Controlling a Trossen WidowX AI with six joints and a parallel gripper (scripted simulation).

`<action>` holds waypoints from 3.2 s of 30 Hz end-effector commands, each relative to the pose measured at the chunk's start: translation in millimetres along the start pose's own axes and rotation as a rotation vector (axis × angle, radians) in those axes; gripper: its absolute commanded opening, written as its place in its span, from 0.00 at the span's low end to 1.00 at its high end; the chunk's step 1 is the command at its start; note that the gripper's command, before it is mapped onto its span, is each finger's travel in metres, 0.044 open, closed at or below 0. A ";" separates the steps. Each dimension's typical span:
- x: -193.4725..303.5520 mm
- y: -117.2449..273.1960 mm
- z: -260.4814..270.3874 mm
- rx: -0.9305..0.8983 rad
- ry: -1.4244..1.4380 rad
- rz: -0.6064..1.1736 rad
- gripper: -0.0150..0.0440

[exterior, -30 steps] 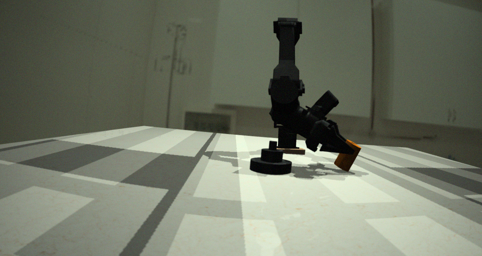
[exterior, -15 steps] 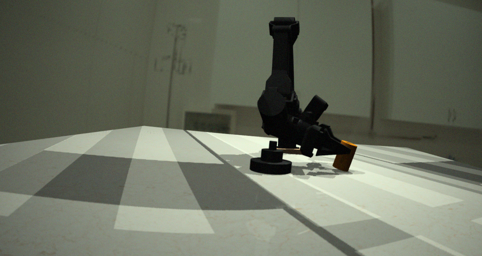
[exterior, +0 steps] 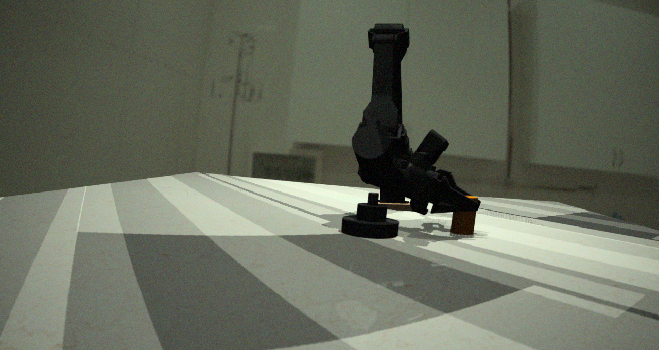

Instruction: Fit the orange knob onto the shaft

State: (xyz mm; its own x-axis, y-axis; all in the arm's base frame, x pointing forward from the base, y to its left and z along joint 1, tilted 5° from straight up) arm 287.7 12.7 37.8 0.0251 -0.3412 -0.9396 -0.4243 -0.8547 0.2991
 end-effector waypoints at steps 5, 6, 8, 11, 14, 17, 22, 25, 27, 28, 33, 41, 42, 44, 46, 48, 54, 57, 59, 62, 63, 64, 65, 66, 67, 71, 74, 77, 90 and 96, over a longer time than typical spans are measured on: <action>0.0 -0.1 0.4 -0.001 -0.005 -0.003 0.69; 0.0 -0.1 0.4 -0.001 -0.005 -0.003 0.69; 0.0 -0.1 0.4 -0.001 -0.005 -0.003 0.69; 0.0 -0.1 0.4 -0.001 -0.005 -0.003 0.69; 0.0 -0.1 0.4 -0.001 -0.005 -0.003 0.74; 0.0 -0.1 0.4 -0.001 -0.005 -0.003 0.87; 0.0 -0.1 0.4 -0.001 -0.005 -0.003 1.00; 0.0 -0.1 0.4 -0.001 -0.005 -0.003 1.00; 0.0 -0.1 0.4 -0.001 -0.005 -0.003 1.00; 0.0 -0.1 0.4 -0.001 -0.005 -0.003 1.00; -43.3 10.4 -13.2 0.000 -0.001 -0.001 1.00; -76.6 19.2 -16.8 0.000 0.001 -0.001 1.00; -76.6 18.2 -17.6 -0.002 -0.004 0.011 1.00; -77.0 10.3 -23.6 -0.023 -0.037 0.100 1.00; -78.7 -0.5 -30.4 -0.058 -0.080 0.244 1.00; -82.0 -9.4 -34.4 -0.094 -0.110 0.393 1.00; -104.1 -21.2 -34.7 -0.198 -0.115 0.859 1.00; -123.0 -18.7 -31.6 -0.242 -0.065 1.096 1.00; -137.1 -15.0 -29.7 -0.264 -0.017 1.237 1.00; -142.4 -13.3 -29.9 -0.270 0.003 1.286 1.00; -142.4 -13.3 -29.9 -0.270 0.003 1.286 1.00; -142.4 -13.3 -29.9 -0.270 0.003 1.286 1.00; -142.4 -13.3 -29.9 -0.270 0.003 1.286 1.00; -142.4 -13.3 -29.9 -0.270 0.003 1.286 1.00; -142.4 -13.3 -29.9 -0.270 0.003 1.286 1.00; -142.4 -13.3 -29.9 -0.270 0.003 1.286 1.00; -142.4 -13.3 -29.9 -0.270 0.003 1.286 1.00; -142.4 -13.3 -29.9 -0.270 0.003 1.286 1.00; -142.2 -13.4 -29.9 0.422 -0.880 1.301 1.00; -142.1 -13.4 -29.9 0.592 -1.086 1.265 1.00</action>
State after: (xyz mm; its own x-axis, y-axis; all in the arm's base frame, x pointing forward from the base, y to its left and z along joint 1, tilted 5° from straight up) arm 317.0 61.5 172.6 -0.8541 -0.5178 0.0503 0.0452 0.0225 0.9987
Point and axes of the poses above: the point midway between the two fingers, 35 mm back from their tips, its own y axis back along the fingers, its own z axis across the jaws, x = y × z, the point moved 4 cm from there along y, back along the fingers, and after that the axes turned 12 degrees about y, right-handed, at the moved point
